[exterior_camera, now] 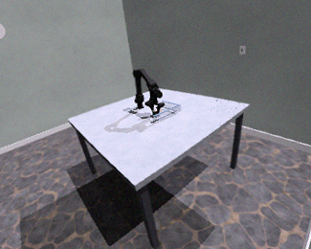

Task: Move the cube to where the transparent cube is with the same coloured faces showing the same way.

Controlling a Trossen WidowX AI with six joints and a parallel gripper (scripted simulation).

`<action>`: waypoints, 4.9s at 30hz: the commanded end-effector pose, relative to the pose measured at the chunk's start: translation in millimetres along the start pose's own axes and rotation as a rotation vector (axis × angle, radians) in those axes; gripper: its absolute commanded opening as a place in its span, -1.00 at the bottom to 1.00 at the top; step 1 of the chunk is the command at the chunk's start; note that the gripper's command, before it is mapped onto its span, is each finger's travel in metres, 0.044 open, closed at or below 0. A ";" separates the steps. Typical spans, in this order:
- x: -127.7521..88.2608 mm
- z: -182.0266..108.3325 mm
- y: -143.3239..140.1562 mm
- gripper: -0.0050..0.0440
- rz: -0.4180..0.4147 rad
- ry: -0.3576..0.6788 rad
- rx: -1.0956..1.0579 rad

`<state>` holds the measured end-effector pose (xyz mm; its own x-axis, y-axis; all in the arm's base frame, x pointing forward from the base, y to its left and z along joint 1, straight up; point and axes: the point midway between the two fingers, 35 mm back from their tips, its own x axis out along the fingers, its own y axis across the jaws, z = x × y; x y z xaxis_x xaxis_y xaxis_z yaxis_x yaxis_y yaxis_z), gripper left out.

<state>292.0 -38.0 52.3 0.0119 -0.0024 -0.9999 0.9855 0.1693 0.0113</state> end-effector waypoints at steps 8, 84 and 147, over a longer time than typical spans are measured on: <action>4.2 0.2 1.1 0.21 0.013 -0.003 -0.003; -113.0 -11.3 4.2 -0.80 0.012 -0.009 -0.976; -86.2 -34.9 10.1 -0.80 0.002 -0.021 -2.954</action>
<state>293.7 -3.8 134.7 0.0023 -0.0013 -1.0000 -0.9894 0.1453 -0.0025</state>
